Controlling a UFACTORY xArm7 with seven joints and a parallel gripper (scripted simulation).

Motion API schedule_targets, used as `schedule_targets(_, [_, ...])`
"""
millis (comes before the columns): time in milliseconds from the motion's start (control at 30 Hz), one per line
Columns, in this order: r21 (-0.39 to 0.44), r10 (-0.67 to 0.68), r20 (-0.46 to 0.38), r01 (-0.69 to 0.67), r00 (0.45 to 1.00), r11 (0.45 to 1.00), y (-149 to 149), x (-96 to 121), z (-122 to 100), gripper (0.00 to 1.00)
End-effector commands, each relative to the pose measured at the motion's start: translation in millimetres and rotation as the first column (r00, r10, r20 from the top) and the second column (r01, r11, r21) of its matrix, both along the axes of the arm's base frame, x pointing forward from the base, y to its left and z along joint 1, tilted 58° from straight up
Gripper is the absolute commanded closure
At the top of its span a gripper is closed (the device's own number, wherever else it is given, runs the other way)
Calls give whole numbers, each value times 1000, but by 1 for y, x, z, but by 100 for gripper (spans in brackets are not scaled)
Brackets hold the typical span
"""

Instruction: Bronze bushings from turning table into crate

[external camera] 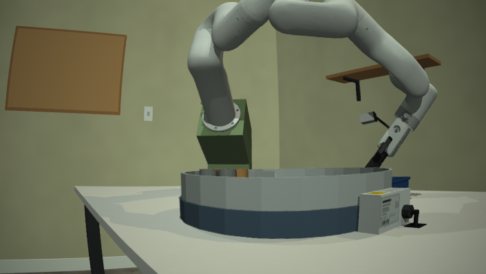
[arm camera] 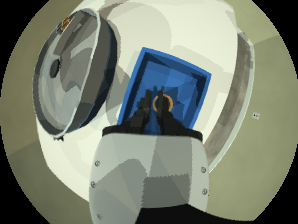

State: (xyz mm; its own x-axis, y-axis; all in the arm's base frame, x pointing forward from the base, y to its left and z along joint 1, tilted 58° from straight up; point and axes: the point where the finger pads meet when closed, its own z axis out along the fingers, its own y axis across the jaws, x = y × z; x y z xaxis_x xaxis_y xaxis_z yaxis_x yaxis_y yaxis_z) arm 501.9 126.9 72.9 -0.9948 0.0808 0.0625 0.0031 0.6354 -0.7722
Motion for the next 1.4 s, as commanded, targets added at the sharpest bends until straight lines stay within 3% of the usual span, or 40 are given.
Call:
schedule_targets(0, [4, 5, 2, -5, 1000, 1000, 18, -14, 13, 89])
schedule_targets(300, [4, 5, 2, -5, 1000, 1000, 37, -31, 29, 89])
schedule_targets(1367, [4, 5, 2, -5, 1000, 1000, 39, -32, 30, 89])
